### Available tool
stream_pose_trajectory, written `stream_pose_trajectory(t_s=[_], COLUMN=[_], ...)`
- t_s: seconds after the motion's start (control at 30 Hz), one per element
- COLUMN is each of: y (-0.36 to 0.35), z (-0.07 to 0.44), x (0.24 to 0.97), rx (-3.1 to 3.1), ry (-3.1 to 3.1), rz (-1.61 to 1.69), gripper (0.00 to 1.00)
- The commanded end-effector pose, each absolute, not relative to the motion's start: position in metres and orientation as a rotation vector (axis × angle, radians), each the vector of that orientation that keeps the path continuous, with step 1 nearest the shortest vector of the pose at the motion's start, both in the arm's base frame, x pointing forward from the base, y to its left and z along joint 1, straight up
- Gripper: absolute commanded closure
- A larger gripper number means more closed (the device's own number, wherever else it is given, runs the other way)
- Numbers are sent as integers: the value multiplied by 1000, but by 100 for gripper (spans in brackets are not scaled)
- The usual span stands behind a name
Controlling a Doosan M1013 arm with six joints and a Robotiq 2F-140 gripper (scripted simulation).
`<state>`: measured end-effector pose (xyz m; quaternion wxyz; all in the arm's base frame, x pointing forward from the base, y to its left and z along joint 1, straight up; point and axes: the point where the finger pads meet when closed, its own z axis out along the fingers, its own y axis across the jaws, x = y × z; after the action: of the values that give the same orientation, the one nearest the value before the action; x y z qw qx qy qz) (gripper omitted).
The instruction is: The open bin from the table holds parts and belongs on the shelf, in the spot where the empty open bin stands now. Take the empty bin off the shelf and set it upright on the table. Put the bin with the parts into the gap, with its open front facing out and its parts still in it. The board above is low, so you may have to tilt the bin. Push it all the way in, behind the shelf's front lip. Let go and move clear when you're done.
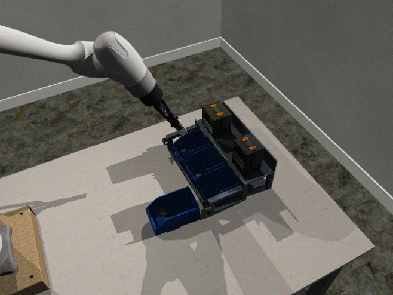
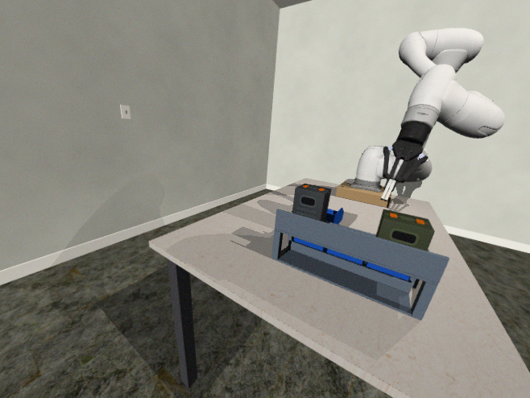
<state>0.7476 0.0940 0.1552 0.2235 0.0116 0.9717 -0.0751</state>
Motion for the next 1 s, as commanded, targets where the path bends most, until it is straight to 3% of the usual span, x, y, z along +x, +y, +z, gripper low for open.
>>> stream_pose_trajectory(t_s=[0.0,0.97], y=[94,94], z=[155,155], x=[748,748], rx=[32,30], ry=[2682,2724], rz=[-207,-191], gripper=[90,90])
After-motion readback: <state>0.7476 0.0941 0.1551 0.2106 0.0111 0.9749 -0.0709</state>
